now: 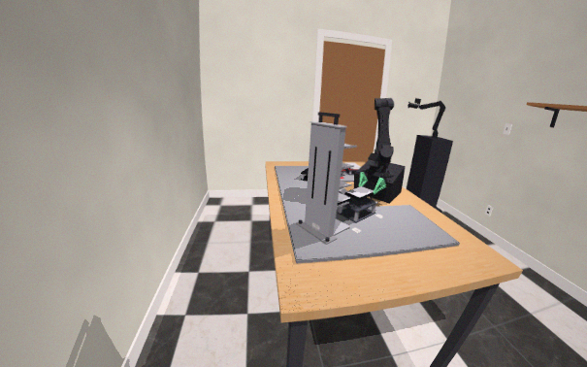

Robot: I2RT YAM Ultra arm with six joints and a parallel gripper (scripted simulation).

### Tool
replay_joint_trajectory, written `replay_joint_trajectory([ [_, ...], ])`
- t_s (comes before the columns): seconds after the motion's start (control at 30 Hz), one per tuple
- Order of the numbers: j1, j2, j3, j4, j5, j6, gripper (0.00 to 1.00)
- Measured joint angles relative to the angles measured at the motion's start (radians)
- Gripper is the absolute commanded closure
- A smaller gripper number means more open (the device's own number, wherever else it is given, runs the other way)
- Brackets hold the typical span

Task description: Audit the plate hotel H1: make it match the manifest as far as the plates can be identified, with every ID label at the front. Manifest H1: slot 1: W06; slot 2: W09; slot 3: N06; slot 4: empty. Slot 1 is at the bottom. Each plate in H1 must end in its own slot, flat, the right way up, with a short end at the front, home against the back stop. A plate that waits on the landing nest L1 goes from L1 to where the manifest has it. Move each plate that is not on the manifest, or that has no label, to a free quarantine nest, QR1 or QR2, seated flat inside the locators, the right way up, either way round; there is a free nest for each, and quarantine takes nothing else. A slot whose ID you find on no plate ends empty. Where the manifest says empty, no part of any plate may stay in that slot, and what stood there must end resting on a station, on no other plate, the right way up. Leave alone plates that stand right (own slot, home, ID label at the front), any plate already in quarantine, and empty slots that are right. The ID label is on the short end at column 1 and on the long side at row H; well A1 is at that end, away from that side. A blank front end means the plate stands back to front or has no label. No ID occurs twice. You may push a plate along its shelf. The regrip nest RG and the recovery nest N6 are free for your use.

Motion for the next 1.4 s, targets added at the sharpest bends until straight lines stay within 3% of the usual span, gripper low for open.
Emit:
replay_joint_trajectory([
  [1.4,0.026,-0.288,0.072,-0.391,0.021,0.018,0.14],
])
